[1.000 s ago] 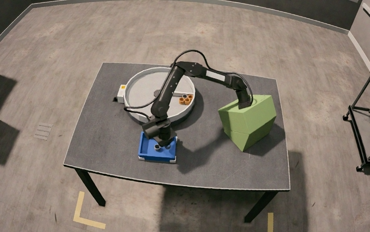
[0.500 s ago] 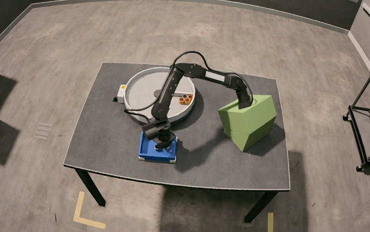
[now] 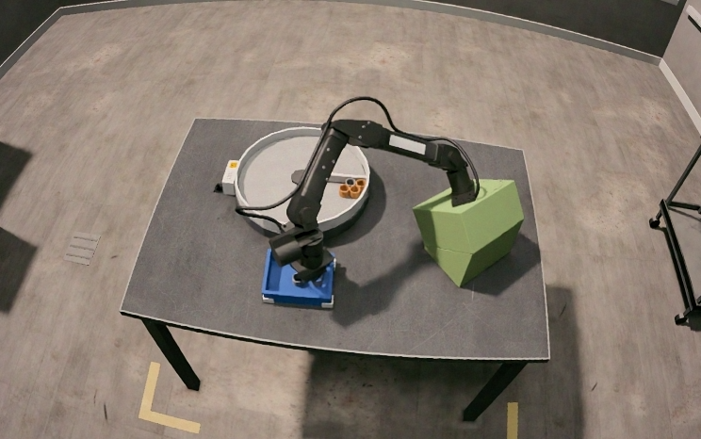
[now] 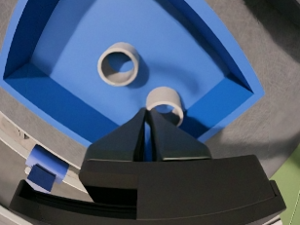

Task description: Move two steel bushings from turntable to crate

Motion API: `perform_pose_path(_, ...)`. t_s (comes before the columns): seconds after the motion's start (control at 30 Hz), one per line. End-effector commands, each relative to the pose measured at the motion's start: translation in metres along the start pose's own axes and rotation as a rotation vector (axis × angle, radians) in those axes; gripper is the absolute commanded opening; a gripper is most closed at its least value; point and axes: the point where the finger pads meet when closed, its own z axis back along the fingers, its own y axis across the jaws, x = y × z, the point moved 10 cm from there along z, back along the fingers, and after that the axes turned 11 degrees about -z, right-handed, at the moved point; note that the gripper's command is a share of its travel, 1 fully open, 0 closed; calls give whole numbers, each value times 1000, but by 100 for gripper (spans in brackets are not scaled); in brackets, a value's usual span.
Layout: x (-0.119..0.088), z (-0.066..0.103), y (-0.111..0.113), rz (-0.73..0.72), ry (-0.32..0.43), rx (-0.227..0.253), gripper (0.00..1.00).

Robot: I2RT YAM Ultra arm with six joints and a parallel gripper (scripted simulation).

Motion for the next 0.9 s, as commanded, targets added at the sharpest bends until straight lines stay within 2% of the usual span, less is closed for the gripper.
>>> perform_pose_path(0.0, -2, 4, 2, 5, -3, 17, 0)
perform_pose_path(0.7, -2, 4, 2, 5, -3, 17, 0)
perform_pose_path(0.87, 5, -2, -2, -1, -3, 7, 0)
